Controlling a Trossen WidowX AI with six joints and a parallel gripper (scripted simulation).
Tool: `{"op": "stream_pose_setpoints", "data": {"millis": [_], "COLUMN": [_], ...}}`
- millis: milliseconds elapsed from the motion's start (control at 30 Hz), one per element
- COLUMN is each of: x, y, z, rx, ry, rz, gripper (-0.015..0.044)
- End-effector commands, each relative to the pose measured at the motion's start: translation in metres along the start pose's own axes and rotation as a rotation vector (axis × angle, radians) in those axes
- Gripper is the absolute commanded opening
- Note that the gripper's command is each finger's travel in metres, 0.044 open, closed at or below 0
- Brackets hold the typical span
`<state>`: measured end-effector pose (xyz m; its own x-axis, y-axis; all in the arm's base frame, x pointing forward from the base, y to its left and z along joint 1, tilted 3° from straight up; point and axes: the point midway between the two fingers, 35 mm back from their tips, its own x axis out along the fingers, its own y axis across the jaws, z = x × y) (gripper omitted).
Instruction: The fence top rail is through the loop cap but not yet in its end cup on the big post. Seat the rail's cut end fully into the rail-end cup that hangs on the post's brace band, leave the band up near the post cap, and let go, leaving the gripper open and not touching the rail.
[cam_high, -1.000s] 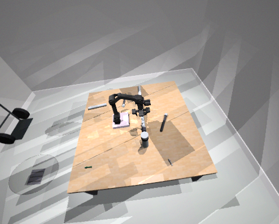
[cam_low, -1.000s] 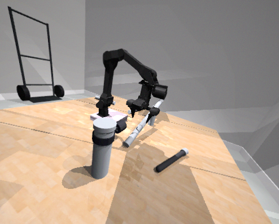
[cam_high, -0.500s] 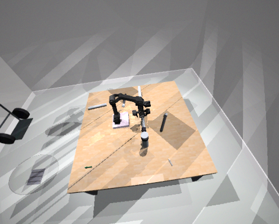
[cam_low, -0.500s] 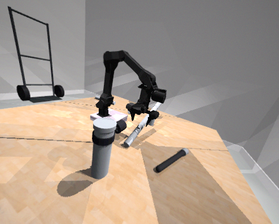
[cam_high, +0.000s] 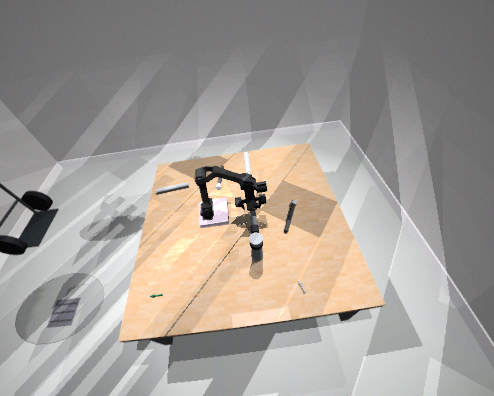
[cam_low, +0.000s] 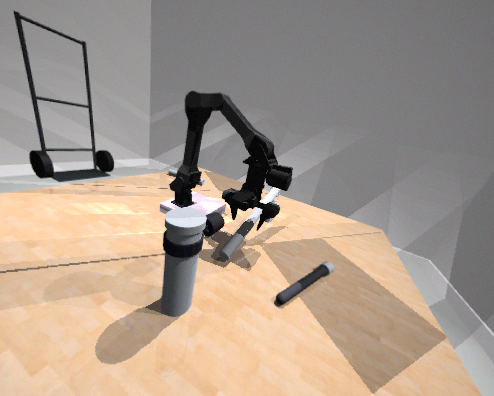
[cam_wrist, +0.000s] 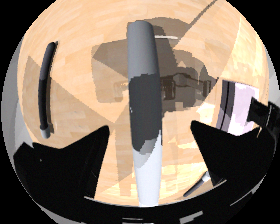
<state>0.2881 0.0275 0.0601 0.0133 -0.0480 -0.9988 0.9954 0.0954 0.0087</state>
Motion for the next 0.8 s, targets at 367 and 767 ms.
{"op": "stream_pose_setpoints", "data": {"millis": [367, 767], "x": [0.027, 0.034], "y": [-0.004, -0.005], "z": [-0.001, -0.001], "rx": [-0.004, -0.004], "ry": [0.003, 0.003], "rz": [-0.012, -0.012], "gripper": [0.044, 0.0309]}}
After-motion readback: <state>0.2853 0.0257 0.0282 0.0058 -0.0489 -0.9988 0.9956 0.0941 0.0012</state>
